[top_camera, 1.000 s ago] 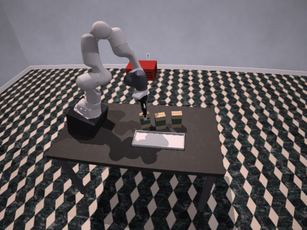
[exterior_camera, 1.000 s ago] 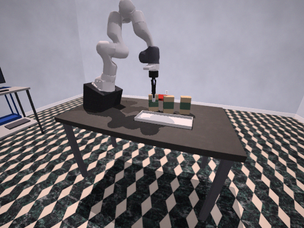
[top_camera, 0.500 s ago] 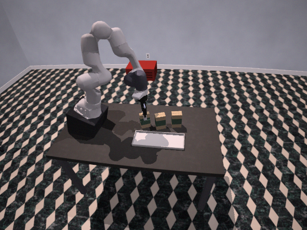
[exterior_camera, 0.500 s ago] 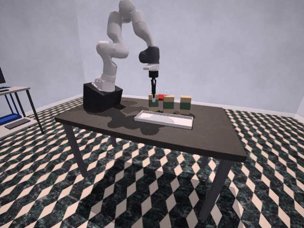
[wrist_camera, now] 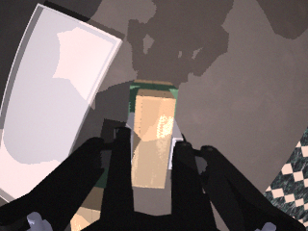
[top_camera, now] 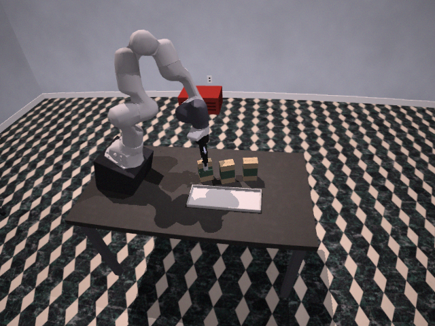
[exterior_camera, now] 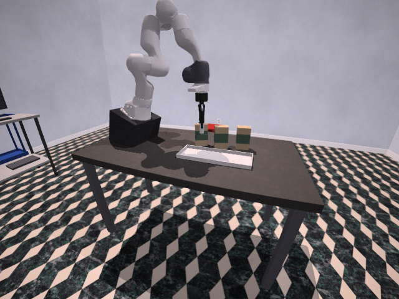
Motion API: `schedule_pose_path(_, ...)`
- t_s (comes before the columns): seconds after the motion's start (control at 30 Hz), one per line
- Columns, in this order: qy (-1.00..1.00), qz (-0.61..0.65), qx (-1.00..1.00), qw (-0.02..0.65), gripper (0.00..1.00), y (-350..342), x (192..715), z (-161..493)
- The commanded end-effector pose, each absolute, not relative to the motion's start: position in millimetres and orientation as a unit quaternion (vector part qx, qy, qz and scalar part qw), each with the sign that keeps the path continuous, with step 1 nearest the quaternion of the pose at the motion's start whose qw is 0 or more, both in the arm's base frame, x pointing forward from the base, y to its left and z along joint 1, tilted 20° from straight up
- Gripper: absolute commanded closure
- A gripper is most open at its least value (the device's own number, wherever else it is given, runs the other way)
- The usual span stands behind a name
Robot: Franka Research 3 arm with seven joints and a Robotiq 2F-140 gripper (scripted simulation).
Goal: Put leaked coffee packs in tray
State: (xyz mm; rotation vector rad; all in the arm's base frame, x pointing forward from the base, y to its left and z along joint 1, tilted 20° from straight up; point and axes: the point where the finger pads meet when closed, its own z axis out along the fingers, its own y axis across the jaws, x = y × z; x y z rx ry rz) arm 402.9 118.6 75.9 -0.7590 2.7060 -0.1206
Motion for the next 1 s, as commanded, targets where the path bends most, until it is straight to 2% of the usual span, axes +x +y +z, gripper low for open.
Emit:
schedule_pose_path(0.0, 0.948, -0.043, -0.269, 0.164, 0.75, 119, 403, 77)
schedule_pose_path(0.97, 0.948, -0.043, -0.269, 0.164, 0.75, 119, 385, 128)
